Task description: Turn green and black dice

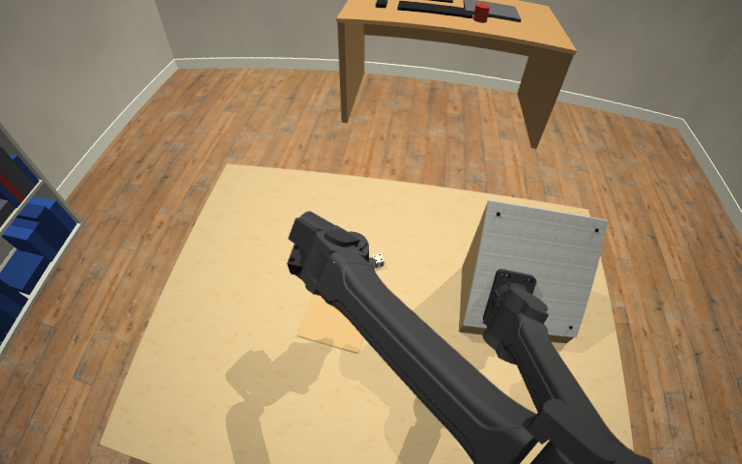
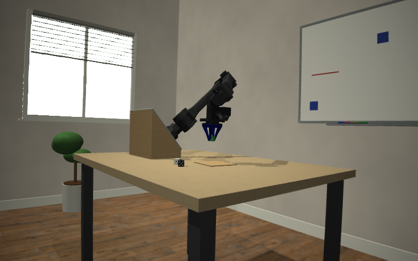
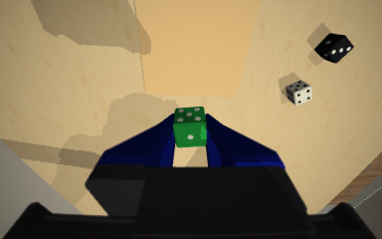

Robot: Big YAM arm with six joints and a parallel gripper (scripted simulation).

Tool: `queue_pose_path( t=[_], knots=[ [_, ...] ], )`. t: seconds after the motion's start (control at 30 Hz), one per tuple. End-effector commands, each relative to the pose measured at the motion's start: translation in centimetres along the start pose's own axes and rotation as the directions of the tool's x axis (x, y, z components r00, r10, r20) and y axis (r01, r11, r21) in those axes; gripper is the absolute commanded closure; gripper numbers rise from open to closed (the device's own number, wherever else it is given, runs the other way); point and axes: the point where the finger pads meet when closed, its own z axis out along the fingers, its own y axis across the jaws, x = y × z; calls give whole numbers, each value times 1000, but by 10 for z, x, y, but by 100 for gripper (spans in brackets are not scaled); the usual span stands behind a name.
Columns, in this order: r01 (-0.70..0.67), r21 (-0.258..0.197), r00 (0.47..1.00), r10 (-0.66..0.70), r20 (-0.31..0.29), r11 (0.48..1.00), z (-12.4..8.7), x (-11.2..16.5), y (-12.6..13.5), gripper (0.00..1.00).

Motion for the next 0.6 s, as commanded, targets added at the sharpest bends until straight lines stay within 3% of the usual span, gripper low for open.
queue_pose_path(
  t=[0.0, 0.07, 0.1, 0.13, 0.57],
  knots=[
    [185, -6, 982, -185, 37, 983, -18, -24, -13, 80],
    [191, -7, 981, -191, 37, 982, -17, -23, -16, 80],
    [215, -10, 977, -215, 13, 977, -10, -22, -8, 80],
    [231, 0, 973, -231, 27, 973, -15, -24, -3, 80],
    [209, -11, 978, -209, 10, 978, -1, -11, -12, 80]
  ],
)
